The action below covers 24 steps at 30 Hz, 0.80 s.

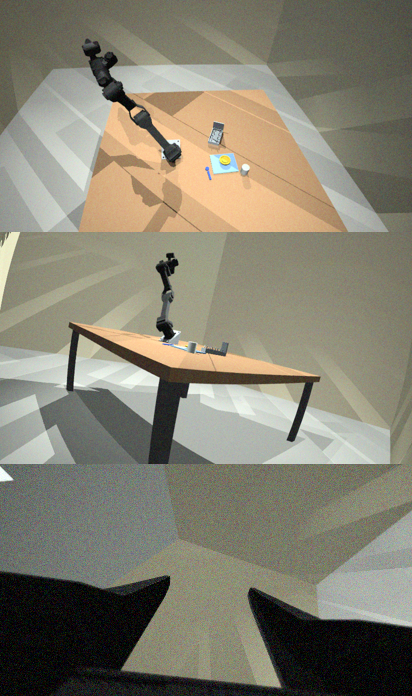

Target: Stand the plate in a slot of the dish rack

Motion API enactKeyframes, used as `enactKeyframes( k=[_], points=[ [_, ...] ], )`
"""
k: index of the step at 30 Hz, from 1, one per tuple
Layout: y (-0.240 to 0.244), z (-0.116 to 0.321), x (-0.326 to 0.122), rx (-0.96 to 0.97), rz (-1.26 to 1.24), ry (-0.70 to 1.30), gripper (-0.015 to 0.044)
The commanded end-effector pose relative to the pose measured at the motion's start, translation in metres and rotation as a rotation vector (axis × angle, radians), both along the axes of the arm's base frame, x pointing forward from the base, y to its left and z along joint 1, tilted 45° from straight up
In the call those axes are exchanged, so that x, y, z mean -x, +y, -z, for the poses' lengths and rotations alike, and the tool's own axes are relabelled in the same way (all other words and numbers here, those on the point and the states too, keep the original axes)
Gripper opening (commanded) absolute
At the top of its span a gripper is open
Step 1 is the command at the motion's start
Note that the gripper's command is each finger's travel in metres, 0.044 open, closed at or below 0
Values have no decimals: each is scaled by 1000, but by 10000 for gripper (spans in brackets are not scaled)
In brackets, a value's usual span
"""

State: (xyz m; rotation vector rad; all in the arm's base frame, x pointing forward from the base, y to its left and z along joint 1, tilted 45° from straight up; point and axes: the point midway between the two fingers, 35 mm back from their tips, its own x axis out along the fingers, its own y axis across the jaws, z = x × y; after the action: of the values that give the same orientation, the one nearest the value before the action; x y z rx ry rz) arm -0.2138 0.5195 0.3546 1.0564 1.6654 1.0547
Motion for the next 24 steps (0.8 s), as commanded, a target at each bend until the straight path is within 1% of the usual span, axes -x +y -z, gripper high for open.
enactKeyframes(
  k=[1,3,10,15,20,24],
  points=[
    [-1,-2,1,-4,-2,4,400],
    [-6,-15,5,-36,-15,33,400],
    [-40,-85,24,-198,-96,191,400],
    [-65,-116,26,-241,-115,308,400],
    [-96,-159,31,-336,-179,420,400],
    [-117,-189,25,-404,-203,526,400]
  ],
)
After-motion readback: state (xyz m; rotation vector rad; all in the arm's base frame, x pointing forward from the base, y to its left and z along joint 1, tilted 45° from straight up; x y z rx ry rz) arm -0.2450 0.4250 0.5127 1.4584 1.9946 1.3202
